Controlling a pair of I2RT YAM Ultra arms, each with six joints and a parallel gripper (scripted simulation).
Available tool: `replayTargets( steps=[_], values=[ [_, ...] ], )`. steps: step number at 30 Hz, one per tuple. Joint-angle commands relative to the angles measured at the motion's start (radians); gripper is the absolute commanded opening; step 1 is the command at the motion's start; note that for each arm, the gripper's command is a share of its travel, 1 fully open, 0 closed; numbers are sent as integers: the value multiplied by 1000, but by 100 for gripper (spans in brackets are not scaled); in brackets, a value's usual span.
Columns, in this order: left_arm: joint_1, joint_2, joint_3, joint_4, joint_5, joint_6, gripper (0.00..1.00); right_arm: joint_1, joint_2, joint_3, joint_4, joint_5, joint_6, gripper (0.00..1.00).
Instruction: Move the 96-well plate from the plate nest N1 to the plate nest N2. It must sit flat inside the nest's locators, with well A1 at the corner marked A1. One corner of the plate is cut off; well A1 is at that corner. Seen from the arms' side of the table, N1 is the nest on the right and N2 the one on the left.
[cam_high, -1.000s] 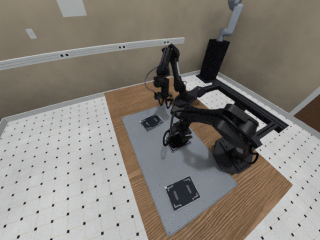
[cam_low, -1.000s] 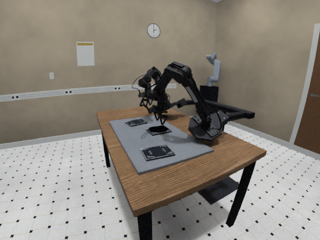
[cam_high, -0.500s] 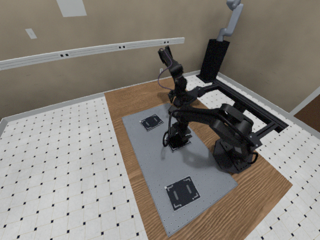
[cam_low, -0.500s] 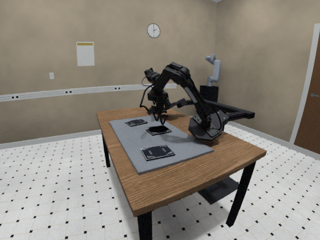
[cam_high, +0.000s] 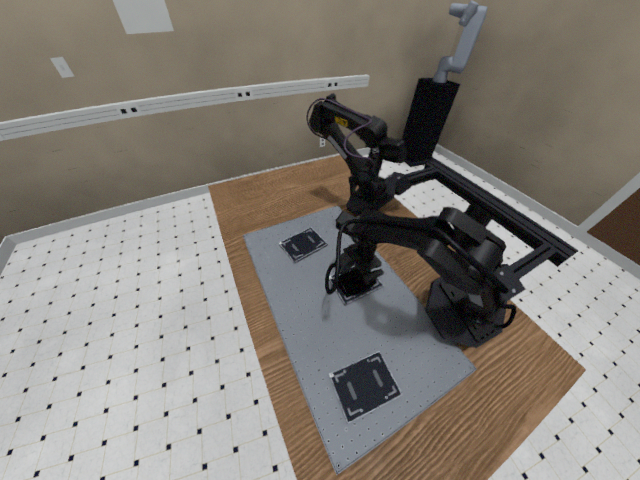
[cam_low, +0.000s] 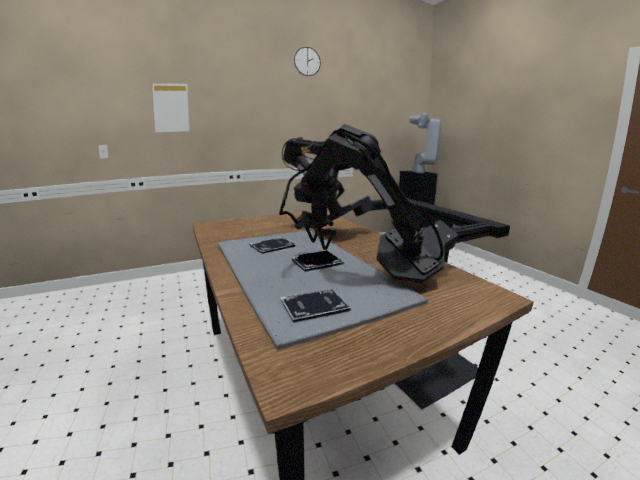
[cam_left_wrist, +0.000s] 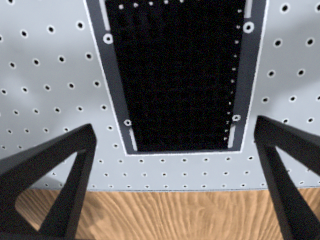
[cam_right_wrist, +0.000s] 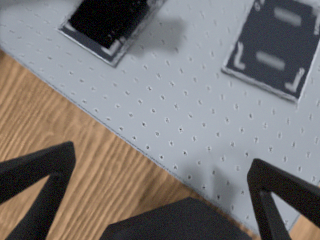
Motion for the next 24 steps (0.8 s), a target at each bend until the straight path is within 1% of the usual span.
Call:
replayTargets(
  steps=[1, 9, 12, 14, 15, 19, 24],
  values=[
    [-5, 5, 37, -22, 6, -6, 100, 125, 16, -19, -87, 105, 144, 100],
    [-5, 5, 37, -22, 6, -6, 100, 491, 46, -53, -193, 224, 347, 100],
    [-5, 5, 37, -22, 6, -6, 100, 585, 70, -62, -225, 247, 414, 100],
    [-5, 5, 37, -22, 6, -6, 100, 585, 70, -62, -225, 247, 414, 100],
    [-5, 5, 37, -22, 6, -6, 100, 611, 91, -66, -243, 251, 456, 100],
    [-5, 5, 37, -22, 6, -6, 100, 645, 108, -70, -244, 242, 478, 100],
    [0, 10, 38, -5, 1, 3, 100, 649, 114, -65, -246, 240, 486, 100]
  ],
)
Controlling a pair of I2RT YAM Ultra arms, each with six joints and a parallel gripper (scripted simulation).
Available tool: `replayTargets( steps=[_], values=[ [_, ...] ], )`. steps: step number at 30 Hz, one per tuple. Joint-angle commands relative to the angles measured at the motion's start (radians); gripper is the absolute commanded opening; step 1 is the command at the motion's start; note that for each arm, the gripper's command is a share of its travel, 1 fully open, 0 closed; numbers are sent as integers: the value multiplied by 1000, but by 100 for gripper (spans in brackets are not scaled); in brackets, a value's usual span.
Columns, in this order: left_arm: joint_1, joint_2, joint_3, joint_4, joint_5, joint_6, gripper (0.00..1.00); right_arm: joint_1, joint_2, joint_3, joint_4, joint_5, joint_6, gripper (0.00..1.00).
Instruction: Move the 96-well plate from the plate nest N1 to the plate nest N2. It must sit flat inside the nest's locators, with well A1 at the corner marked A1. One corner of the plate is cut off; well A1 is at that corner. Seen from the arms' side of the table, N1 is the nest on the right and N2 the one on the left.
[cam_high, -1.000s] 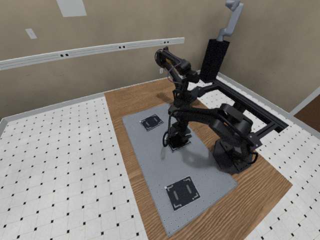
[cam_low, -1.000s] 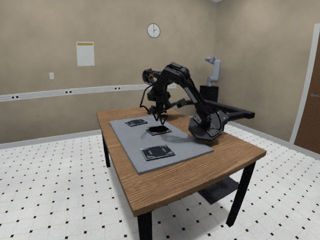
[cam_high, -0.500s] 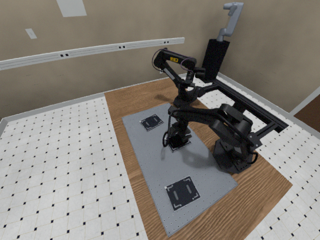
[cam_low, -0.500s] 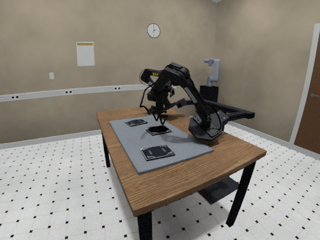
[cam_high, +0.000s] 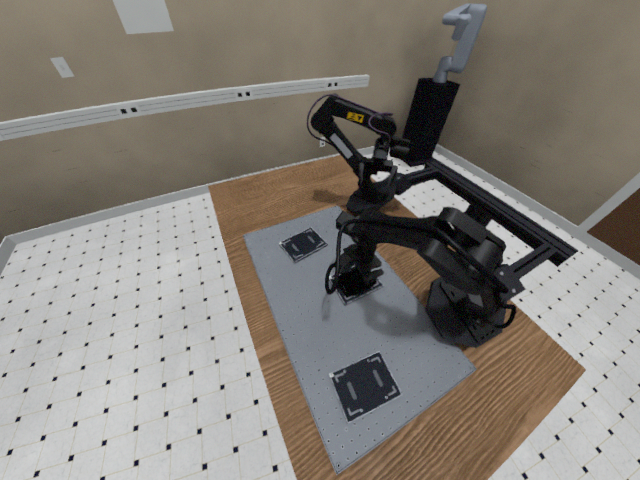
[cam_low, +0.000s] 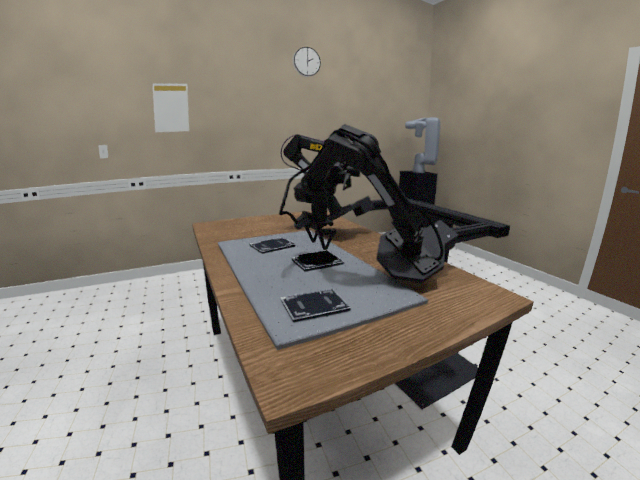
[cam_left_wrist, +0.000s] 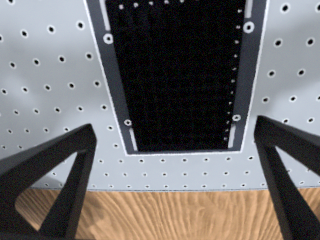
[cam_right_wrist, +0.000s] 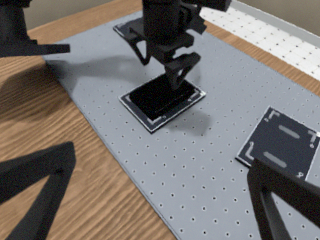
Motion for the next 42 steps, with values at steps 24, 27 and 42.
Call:
replayTargets(
  steps=[24, 27, 42],
  values=[
    [46, 69, 4, 113, -17, 56, 100, 8, 10, -1, -23, 28, 27, 100],
    [49, 77, -13, 130, -18, 63, 100, 8, 10, -1, -23, 28, 27, 100],
    [73, 106, -34, 193, -22, 89, 100, 8, 10, -1, -23, 28, 27, 100]
  ],
)
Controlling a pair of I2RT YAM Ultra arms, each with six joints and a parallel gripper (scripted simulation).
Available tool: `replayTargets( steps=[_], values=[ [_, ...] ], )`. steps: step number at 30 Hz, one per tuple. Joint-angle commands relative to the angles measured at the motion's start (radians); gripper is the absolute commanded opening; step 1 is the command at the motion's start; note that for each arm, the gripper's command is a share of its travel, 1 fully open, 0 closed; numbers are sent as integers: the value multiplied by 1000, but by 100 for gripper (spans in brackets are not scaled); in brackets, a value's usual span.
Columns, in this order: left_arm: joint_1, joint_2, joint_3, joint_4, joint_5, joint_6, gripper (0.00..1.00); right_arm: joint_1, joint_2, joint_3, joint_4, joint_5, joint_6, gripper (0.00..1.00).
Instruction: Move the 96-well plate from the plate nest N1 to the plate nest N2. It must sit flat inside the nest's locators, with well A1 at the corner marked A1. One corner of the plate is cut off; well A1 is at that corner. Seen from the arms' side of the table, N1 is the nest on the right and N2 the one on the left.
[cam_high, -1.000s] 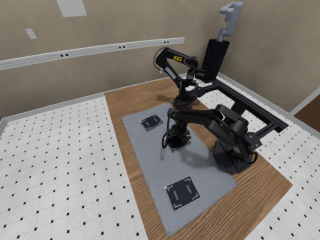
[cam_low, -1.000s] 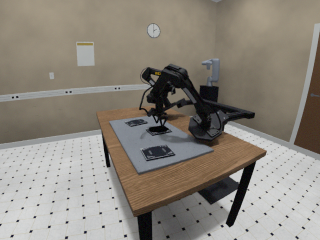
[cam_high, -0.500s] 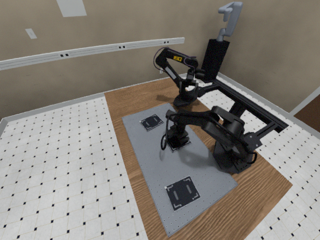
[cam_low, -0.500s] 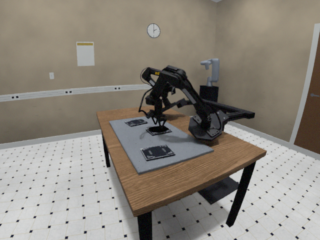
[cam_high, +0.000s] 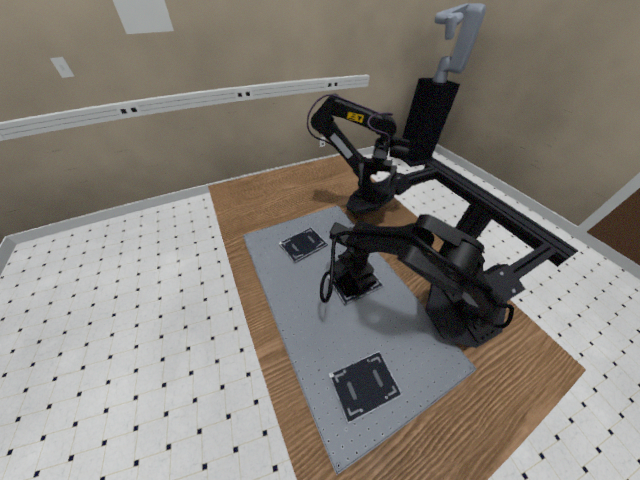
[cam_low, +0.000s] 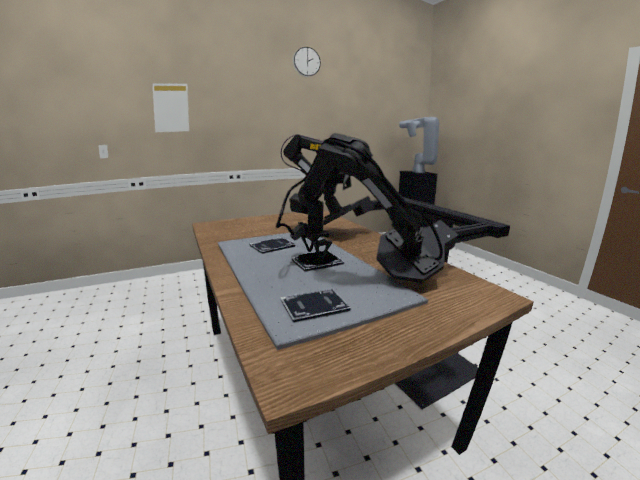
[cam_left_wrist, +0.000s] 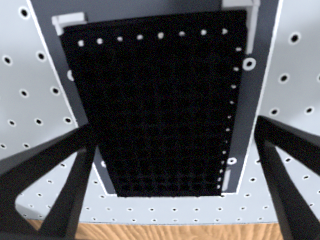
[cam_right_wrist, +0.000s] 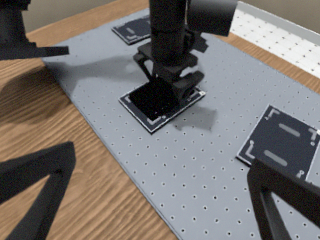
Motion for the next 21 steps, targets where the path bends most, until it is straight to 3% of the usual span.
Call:
replayTargets(
  steps=[1, 6, 14, 21],
  values=[
    [1, 12, -30, 40, -16, 12, 100, 8, 10, -1, -16, 28, 5, 100],
    [1, 12, -30, 40, -16, 12, 100, 8, 10, -1, -16, 28, 5, 100],
    [-59, -78, 20, -149, 14, -74, 100, 8, 10, -1, -16, 28, 5, 100],
    [-82, -107, 38, -157, 11, -77, 100, 8, 10, -1, -16, 28, 5, 100]
  ],
)
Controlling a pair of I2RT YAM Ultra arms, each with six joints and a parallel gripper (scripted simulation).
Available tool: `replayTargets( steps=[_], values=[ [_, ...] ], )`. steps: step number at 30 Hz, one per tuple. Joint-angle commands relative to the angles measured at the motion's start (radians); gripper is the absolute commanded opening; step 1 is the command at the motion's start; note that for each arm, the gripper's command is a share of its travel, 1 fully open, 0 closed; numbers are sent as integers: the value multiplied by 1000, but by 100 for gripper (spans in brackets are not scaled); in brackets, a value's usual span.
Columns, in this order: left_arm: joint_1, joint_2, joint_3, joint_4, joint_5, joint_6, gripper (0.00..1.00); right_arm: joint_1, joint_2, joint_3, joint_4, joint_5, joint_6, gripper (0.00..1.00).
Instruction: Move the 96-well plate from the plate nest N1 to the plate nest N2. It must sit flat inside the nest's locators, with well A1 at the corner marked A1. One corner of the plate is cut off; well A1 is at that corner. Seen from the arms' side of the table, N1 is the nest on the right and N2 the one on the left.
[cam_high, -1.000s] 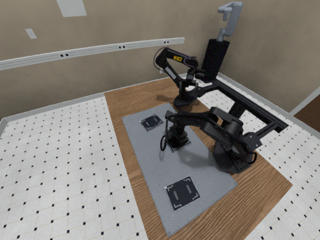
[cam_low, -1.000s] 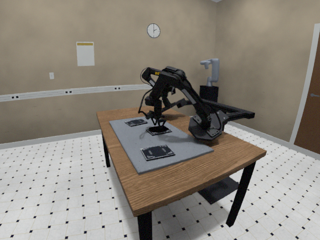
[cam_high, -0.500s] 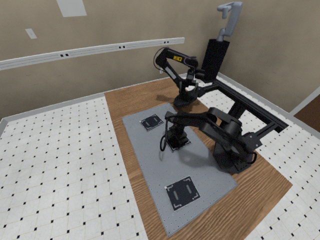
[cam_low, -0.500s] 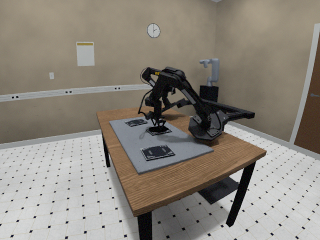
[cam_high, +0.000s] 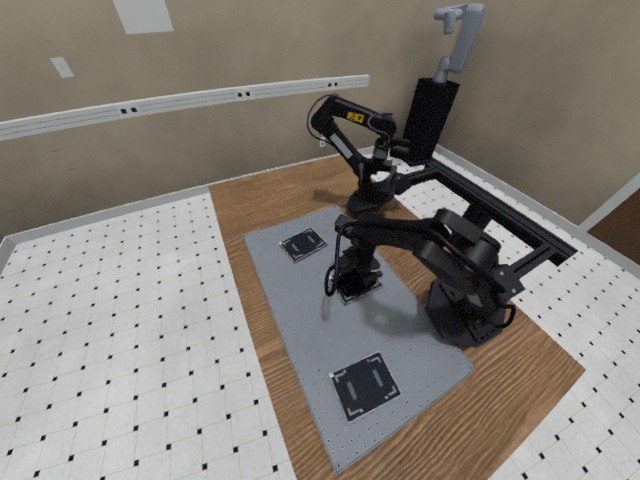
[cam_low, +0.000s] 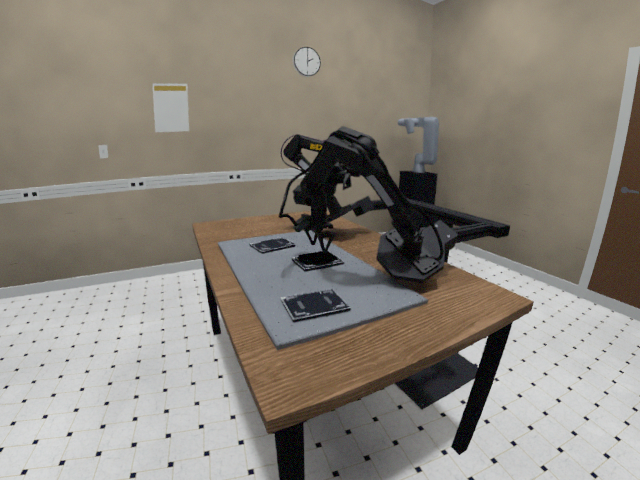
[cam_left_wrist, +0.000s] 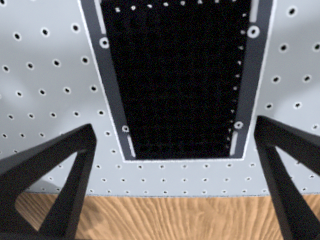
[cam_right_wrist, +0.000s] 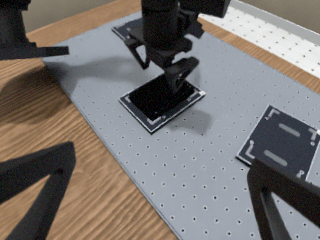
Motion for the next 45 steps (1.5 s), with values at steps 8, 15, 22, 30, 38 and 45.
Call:
replayTargets(
  steps=[8, 15, 22, 30, 38, 45],
  values=[
    [-26, -30, 40, -32, 4, -12, 100, 8, 10, -1, -16, 28, 5, 100],
    [-11, 5, 44, -15, -4, 6, 100, 8, 10, -1, -16, 28, 5, 100],
    [8, 30, 32, 31, -13, 22, 100, 8, 10, -1, -16, 28, 5, 100],
    [17, 42, 19, 65, -16, 36, 100, 8, 10, -1, -16, 28, 5, 100],
    [36, 64, -9, 109, -19, 54, 100, 8, 10, -1, -16, 28, 5, 100],
    [51, 79, -21, 143, -21, 68, 100, 8, 10, -1, -16, 28, 5, 100]
  ],
)
